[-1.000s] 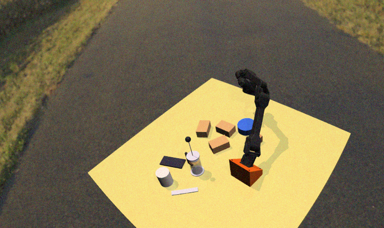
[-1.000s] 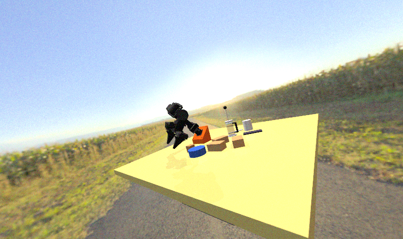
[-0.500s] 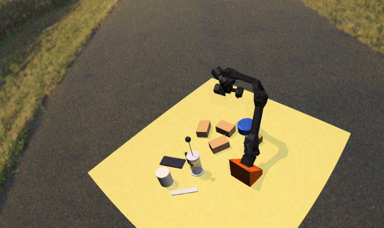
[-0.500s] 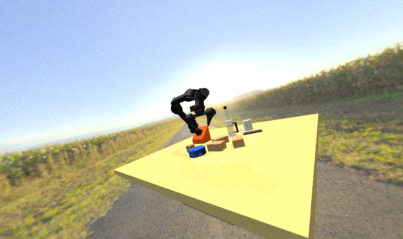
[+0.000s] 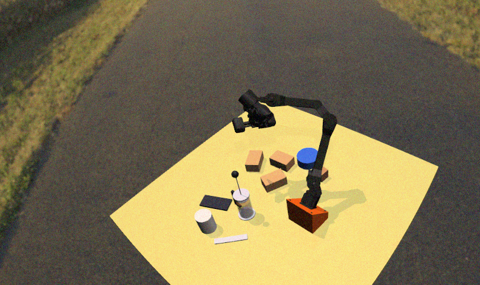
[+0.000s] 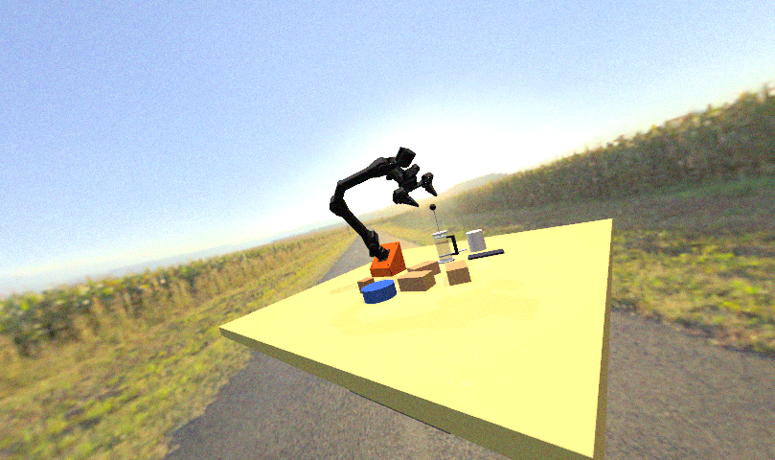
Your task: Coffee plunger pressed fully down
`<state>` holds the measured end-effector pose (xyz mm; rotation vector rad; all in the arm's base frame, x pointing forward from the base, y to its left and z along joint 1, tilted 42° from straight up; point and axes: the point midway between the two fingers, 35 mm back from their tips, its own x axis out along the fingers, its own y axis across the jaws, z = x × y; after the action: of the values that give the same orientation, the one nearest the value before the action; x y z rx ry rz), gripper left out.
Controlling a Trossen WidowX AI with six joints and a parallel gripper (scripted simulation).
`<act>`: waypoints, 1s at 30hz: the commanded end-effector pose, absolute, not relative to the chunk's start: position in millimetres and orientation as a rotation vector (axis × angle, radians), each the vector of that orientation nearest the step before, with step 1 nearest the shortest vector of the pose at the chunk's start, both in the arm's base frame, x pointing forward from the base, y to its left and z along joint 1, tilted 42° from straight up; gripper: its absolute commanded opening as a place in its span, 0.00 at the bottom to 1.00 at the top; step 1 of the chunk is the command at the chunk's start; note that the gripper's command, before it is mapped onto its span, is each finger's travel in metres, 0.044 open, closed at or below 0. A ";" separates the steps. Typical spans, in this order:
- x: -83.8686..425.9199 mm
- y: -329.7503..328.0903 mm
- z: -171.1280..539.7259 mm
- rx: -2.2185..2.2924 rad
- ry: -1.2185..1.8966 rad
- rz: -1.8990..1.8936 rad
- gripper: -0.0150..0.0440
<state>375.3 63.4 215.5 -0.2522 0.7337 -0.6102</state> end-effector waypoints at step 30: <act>227.5 213.1 78.0 -0.785 0.724 0.238 1.00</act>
<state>226.6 214.9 79.2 -0.7902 0.7272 0.2329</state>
